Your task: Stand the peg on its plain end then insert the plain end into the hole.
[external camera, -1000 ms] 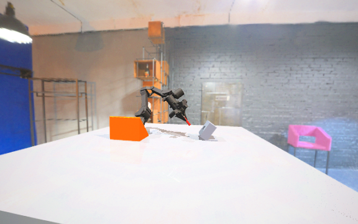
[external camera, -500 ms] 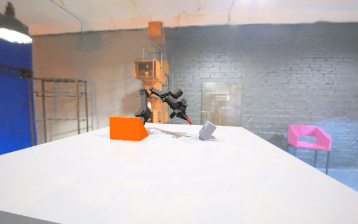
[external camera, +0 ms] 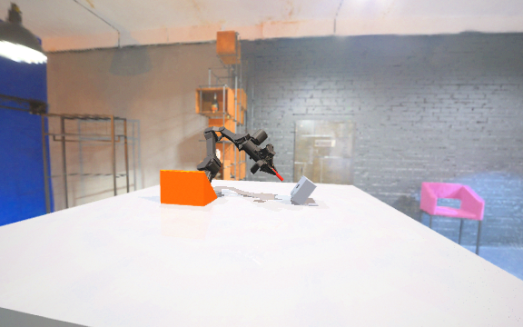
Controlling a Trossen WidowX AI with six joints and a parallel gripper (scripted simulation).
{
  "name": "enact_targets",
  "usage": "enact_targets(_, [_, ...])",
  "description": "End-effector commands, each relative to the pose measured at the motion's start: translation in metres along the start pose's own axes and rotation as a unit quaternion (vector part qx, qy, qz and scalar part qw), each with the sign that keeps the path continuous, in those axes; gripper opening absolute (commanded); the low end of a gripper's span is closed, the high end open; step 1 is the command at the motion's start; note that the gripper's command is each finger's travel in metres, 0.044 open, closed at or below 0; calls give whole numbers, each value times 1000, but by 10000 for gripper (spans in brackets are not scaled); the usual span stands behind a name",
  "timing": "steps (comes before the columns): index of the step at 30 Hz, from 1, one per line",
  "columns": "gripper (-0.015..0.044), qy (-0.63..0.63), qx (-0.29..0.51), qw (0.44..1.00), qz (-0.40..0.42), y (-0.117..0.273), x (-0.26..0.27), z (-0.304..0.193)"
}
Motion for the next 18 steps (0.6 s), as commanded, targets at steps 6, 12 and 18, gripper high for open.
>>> enact_targets(6, [0, -8, -10, 1000, 3, -9, -2, 1])
enact_targets(12, [0, -9, -17, 1000, 9, -15, -2, 2])
enact_targets(18, [0, -11, -25, 1000, 15, -20, -1, 3])
Point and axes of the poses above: the point midway between the two fingers, 35 mm back from their tips, its own y axis back along the fingers, its own x axis across the jaws, z = x × y, the point moved 10 cm from there along y, back along the fingers, and after that the axes turned 7 degrees about y, right-handed, at the moved point
